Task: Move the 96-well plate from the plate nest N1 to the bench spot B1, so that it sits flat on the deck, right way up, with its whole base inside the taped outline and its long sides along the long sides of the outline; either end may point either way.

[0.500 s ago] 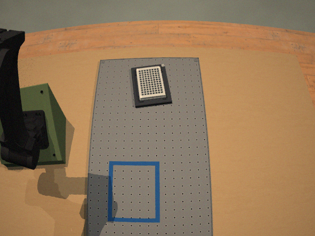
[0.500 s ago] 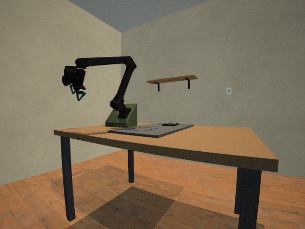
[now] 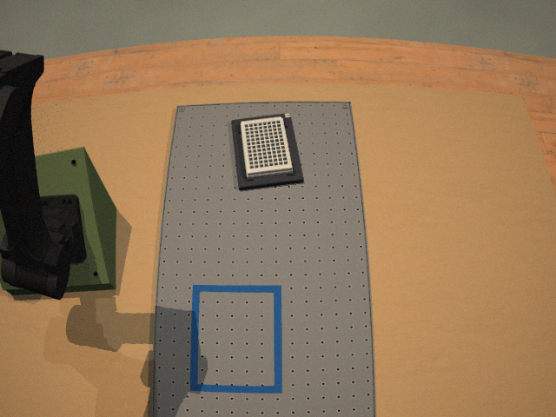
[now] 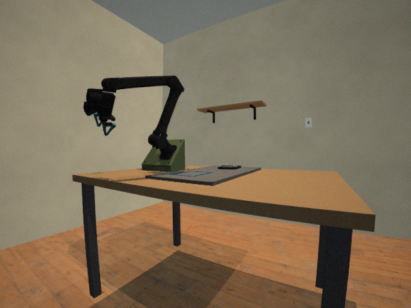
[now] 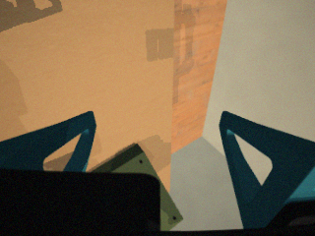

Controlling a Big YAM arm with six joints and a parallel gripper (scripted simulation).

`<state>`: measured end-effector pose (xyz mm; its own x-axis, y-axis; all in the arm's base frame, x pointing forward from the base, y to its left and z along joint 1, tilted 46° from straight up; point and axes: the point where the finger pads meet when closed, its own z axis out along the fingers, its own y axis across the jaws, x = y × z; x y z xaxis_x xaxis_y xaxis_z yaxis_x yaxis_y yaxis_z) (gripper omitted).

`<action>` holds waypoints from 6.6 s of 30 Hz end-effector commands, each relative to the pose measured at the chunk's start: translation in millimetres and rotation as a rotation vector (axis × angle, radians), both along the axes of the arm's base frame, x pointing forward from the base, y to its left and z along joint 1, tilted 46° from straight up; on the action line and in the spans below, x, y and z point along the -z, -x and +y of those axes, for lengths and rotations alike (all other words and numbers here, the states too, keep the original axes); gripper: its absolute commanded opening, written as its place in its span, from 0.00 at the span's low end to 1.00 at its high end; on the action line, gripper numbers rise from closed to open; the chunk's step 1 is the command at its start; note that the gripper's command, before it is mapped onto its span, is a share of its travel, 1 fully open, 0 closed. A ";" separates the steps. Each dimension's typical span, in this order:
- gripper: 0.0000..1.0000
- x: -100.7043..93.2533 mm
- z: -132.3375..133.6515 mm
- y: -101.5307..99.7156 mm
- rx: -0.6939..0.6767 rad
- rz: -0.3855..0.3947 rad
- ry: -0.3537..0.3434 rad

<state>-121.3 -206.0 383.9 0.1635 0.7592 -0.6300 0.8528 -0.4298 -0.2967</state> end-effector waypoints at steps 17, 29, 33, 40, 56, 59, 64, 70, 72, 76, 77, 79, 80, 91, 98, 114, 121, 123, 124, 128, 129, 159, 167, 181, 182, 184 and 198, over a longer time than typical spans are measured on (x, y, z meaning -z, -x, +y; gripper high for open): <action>1.00 -1.7 -47.6 -62.5 -0.327 -0.044 -0.027; 1.00 3.8 -64.8 -104.4 -0.480 -0.067 -0.055; 1.00 6.1 -69.7 -123.7 -0.571 -0.077 -0.077; 1.00 17.6 -73.3 -148.2 -0.635 -0.088 -0.106; 1.00 55.7 -68.9 -213.6 -0.819 -0.116 -0.212; 1.00 54.1 -68.4 -226.3 -0.820 -0.117 -0.202; 1.00 65.9 -61.3 -249.5 -0.908 -0.119 -0.246; 1.00 60.0 -57.0 -270.6 -1.019 -0.114 -0.260; 1.00 54.6 -51.5 -279.0 -1.083 -0.114 -0.280; 1.00 79.5 -42.7 -295.0 -1.083 -0.119 -0.316; 1.00 80.9 -40.6 -299.5 -1.084 -0.119 -0.316; 1.00 71.4 -40.1 -309.4 -1.087 -0.124 -0.291; 1.00 66.0 -38.3 -316.0 -1.123 -0.131 -0.291; 1.00 94.7 -9.7 -347.9 -1.256 -0.111 -0.386; 1.00 106.2 13.8 -372.8 -1.340 -0.101 -0.430; 1.00 107.3 66.1 -422.8 -1.548 -0.090 -0.487; 1.00 127.7 90.4 -425.1 -1.591 -0.064 -0.537; 1.00 115.3 98.2 -436.5 -1.675 -0.048 -0.557; 1.00 116.9 103.0 -437.7 -1.695 -0.041 -0.571; 1.00 140.9 121.2 -440.2 -1.668 -0.038 -0.591; 1.00 137.0 126.5 -444.2 -1.702 -0.040 -0.601; 1.00 222.8 213.2 -462.2 -1.418 -0.109 -0.389; 1.00 252.8 233.8 -471.2 -1.198 -0.180 -0.240; 1.00 299.1 266.8 -484.1 -0.858 -0.260 -0.036; 1.00 304.0 269.3 -484.6 -0.830 -0.266 -0.020; 1.00 313.8 274.2 -485.4 -0.772 -0.276 0.013; 1.00 380.4 295.9 -478.0 -0.631 -0.241 0.105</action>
<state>357.2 73.2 13.2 -0.1703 0.6874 -0.7061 0.9842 0.1537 -0.0878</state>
